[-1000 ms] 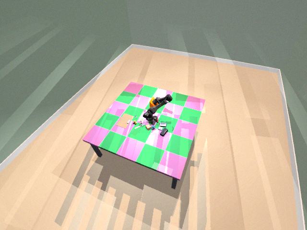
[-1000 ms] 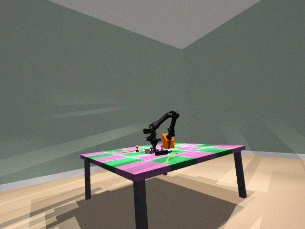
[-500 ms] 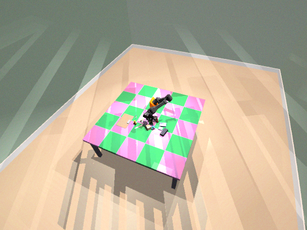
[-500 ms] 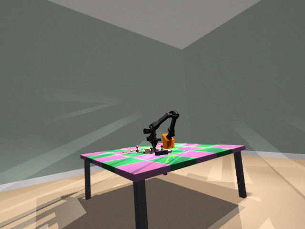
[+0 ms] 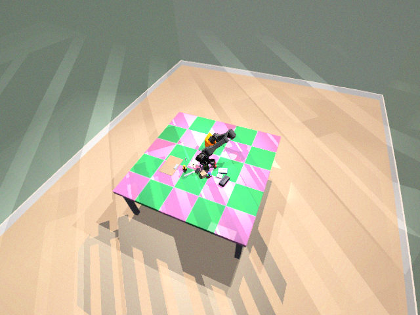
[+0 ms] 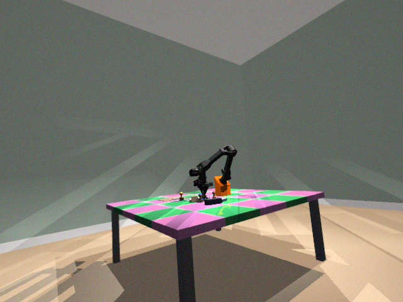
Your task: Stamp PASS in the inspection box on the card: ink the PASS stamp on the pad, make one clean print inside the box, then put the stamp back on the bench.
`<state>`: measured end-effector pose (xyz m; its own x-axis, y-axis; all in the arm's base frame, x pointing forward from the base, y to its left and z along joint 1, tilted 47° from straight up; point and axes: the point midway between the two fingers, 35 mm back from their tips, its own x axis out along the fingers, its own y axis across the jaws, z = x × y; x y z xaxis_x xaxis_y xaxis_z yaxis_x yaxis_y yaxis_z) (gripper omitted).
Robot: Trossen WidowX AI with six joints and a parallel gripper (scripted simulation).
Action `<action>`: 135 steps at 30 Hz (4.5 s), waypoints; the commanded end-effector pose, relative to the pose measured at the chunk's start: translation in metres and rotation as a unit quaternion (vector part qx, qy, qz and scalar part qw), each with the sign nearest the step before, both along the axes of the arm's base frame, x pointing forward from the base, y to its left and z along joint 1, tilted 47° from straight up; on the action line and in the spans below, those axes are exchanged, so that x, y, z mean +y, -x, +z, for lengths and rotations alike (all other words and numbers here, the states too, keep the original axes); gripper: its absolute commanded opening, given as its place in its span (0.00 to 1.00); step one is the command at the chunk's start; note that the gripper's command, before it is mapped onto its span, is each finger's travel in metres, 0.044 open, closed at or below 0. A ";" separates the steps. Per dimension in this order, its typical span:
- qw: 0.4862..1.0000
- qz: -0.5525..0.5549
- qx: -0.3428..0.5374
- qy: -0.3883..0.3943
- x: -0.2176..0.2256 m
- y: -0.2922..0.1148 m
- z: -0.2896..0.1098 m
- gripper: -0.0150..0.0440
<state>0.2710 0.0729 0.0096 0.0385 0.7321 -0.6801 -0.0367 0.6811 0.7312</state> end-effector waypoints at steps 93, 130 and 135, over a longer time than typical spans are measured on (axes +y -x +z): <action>0.986 0.113 -0.119 0.010 -0.134 0.018 -0.063 0.25; 0.986 0.111 -0.120 0.011 -0.116 0.016 -0.081 0.25; 0.986 0.111 -0.120 0.011 -0.114 0.016 -0.083 0.25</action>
<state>0.2559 -0.0427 -0.0723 0.0391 0.7236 -0.6891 -0.3628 0.6528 0.6650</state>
